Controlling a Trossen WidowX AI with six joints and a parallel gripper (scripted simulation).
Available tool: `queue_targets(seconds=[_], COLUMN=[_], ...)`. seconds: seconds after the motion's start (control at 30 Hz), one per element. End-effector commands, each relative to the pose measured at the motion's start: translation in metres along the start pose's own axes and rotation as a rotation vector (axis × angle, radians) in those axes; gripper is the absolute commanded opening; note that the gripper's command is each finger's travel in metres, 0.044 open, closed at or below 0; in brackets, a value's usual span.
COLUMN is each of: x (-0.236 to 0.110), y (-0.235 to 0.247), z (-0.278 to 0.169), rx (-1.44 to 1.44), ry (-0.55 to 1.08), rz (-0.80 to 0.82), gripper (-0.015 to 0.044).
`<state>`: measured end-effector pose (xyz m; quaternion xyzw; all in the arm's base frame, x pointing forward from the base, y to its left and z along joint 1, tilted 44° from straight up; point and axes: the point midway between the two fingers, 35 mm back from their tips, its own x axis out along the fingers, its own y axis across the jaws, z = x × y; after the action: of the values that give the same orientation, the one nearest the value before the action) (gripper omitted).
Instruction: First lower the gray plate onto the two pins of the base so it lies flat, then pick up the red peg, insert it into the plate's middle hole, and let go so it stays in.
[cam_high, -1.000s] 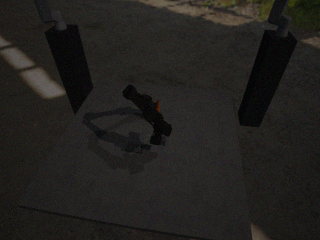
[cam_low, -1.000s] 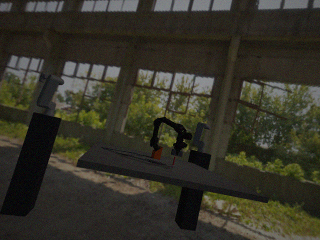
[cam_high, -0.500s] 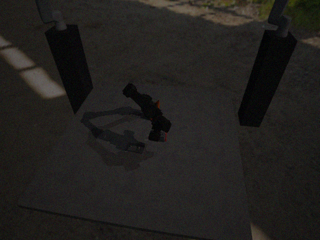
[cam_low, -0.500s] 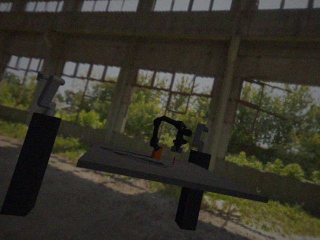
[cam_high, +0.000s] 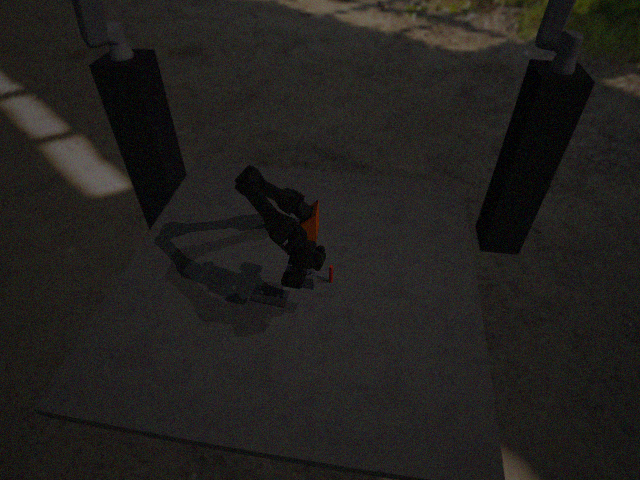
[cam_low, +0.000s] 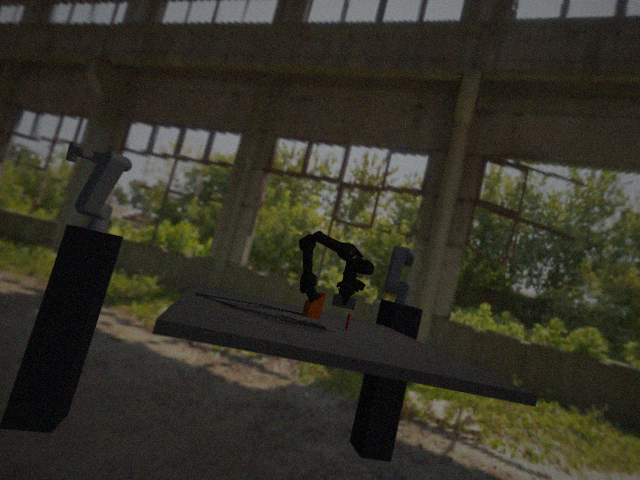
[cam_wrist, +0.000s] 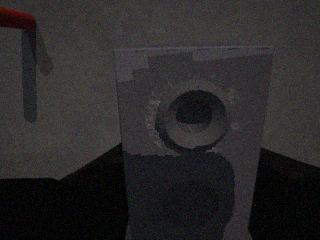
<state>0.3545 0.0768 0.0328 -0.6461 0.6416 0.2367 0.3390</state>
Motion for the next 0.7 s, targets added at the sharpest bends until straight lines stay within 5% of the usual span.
queue_targets(seconds=[0.0, 0.67], x=[0.006, 0.034], y=[-0.001, -0.005], z=[-0.011, -0.071], rx=[-0.005, -0.008], ry=[0.004, 0.011], rz=[0.003, 0.0], gripper=[0.0, 0.0])
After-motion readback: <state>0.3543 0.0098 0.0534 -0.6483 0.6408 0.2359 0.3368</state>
